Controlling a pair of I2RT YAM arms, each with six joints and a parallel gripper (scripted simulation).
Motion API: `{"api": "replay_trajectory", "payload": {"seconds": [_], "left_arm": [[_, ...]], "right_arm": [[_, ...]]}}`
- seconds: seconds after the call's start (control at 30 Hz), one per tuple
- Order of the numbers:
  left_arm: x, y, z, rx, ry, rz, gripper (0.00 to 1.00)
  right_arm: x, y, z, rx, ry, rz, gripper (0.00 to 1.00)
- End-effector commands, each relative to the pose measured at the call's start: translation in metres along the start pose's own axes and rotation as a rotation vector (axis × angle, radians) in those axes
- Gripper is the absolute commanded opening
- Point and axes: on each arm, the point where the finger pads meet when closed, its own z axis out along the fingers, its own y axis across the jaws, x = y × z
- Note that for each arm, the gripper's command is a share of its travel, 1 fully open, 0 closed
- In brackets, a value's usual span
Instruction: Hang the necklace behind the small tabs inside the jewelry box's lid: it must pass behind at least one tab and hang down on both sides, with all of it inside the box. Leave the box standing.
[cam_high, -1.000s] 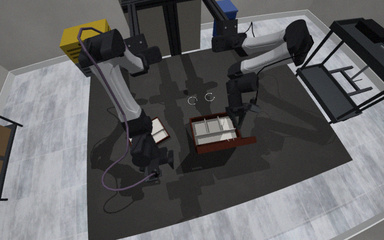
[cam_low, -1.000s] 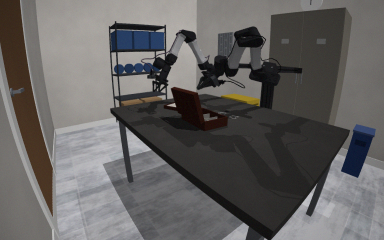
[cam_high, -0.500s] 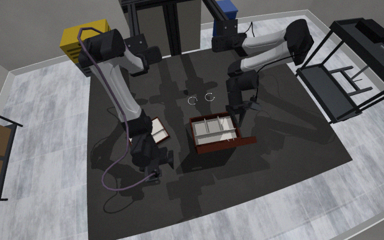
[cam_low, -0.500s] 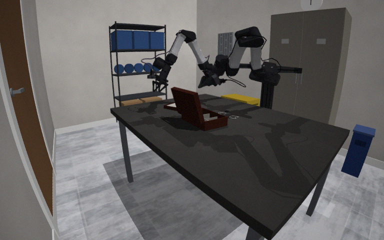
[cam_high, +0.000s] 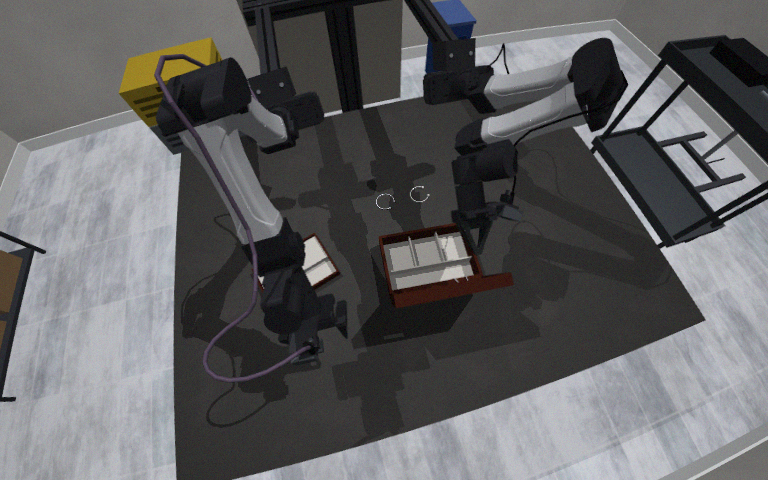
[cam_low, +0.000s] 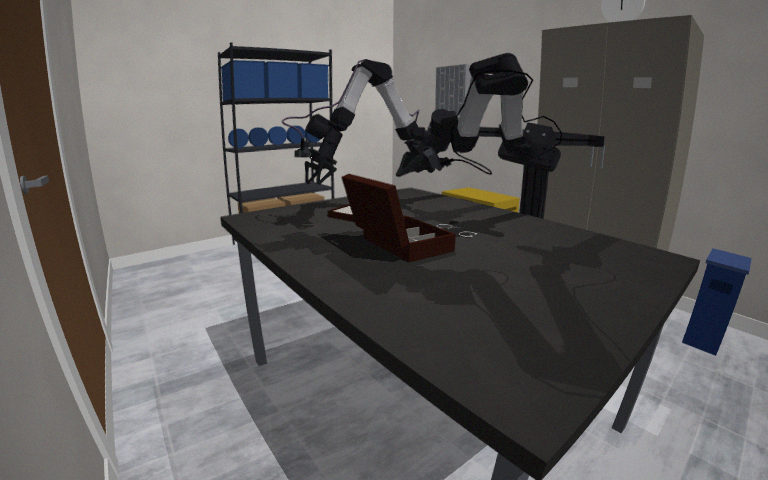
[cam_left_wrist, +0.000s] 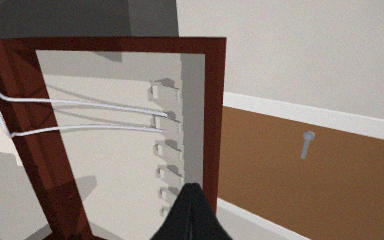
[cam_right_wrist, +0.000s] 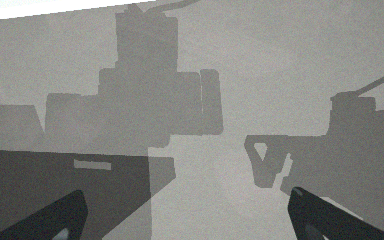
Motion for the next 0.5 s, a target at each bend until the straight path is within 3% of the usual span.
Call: {"api": "replay_trajectory", "payload": {"seconds": [0.0,0.13,0.3,0.37,0.47], "left_arm": [[0.003,0.004,0.000,-0.007,0.014,0.003,0.00],[-0.009,0.001,0.008,0.012,0.042,0.181,0.00],[-0.028,0.031,0.017,-0.024,0.136,0.537,0.00],[-0.040,0.020,0.021,-0.013,0.078,0.493,0.00],[-0.044,0.021,0.023,-0.015,0.079,0.523,0.00]], "right_arm": [[-0.034,0.001,-0.020,0.000,-0.081,0.006,1.00],[-0.033,0.002,-0.020,-0.001,-0.077,0.007,1.00],[-0.033,0.003,-0.020,-0.004,-0.075,0.009,1.00],[-0.033,0.001,-0.020,0.003,-0.075,0.004,1.00],[-0.033,0.001,-0.020,0.002,-0.074,0.005,1.00]]}}
